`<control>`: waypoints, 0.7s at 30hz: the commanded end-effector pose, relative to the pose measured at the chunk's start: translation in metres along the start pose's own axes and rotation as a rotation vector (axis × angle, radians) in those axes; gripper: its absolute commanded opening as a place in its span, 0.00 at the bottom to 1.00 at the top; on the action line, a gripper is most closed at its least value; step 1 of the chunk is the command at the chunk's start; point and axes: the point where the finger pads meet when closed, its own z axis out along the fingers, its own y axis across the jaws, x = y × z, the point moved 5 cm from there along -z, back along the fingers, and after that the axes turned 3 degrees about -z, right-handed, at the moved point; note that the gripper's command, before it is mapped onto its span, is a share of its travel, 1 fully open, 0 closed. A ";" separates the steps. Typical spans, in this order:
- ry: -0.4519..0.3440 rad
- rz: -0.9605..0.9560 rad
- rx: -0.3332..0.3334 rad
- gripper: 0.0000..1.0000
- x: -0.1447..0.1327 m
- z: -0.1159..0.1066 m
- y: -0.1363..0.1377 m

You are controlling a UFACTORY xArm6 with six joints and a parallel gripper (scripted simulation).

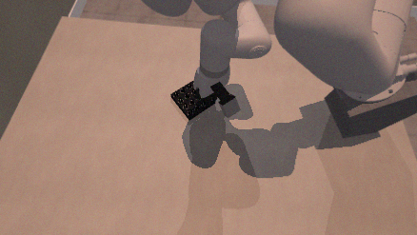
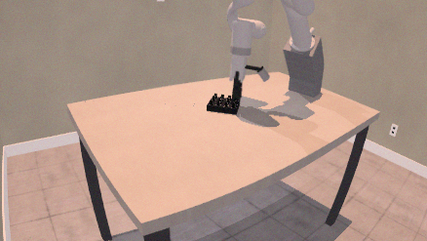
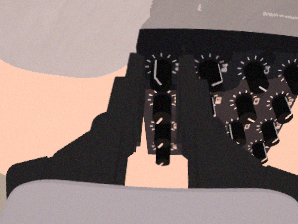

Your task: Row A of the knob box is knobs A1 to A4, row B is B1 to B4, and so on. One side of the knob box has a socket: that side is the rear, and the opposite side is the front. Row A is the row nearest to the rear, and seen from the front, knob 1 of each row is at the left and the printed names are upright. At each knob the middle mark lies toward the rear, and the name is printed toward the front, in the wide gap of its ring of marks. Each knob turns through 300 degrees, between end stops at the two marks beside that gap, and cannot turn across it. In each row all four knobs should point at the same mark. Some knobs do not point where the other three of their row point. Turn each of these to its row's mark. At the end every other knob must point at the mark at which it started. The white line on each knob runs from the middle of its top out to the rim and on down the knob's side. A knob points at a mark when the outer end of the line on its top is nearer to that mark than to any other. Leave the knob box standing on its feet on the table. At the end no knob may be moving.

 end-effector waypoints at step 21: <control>-0.001 0.000 -0.001 0.08 0.000 0.000 0.000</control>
